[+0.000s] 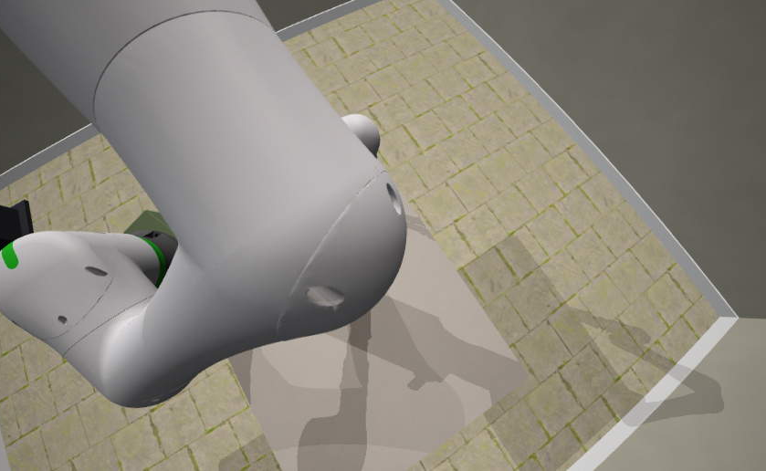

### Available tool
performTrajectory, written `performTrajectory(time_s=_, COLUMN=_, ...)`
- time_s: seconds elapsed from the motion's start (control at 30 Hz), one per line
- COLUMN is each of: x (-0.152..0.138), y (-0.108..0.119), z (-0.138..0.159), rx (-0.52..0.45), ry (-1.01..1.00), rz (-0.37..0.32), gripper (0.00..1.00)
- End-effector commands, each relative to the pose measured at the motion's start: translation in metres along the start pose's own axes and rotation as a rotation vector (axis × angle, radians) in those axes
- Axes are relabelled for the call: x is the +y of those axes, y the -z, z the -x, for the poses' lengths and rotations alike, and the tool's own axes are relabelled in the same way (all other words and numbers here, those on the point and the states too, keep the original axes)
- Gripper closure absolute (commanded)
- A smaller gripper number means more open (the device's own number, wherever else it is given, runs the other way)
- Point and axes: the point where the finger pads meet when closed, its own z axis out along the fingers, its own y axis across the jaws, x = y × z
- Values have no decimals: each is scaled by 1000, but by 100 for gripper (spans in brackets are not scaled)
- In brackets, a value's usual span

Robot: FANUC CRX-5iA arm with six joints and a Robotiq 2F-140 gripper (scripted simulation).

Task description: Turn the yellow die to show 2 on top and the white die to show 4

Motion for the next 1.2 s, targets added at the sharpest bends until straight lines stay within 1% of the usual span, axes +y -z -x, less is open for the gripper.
performTrajectory(time_s=0.0, x=1, y=13, z=-1, rx=-8, ry=1, rz=0, gripper=75)
performTrajectory(time_s=0.13, x=1, y=23, z=-1, rx=-8, ry=1, rz=0, gripper=75)
performTrajectory(time_s=0.27, x=1, y=25, z=-1, rx=-8, ry=1, rz=0, gripper=75)
performTrajectory(time_s=0.3, x=1, y=25, z=-1, rx=-8, ry=1, rz=0, gripper=0)
performTrajectory(time_s=1.17, x=1, y=27, z=-1, rx=-8, ry=1, rz=0, gripper=0)
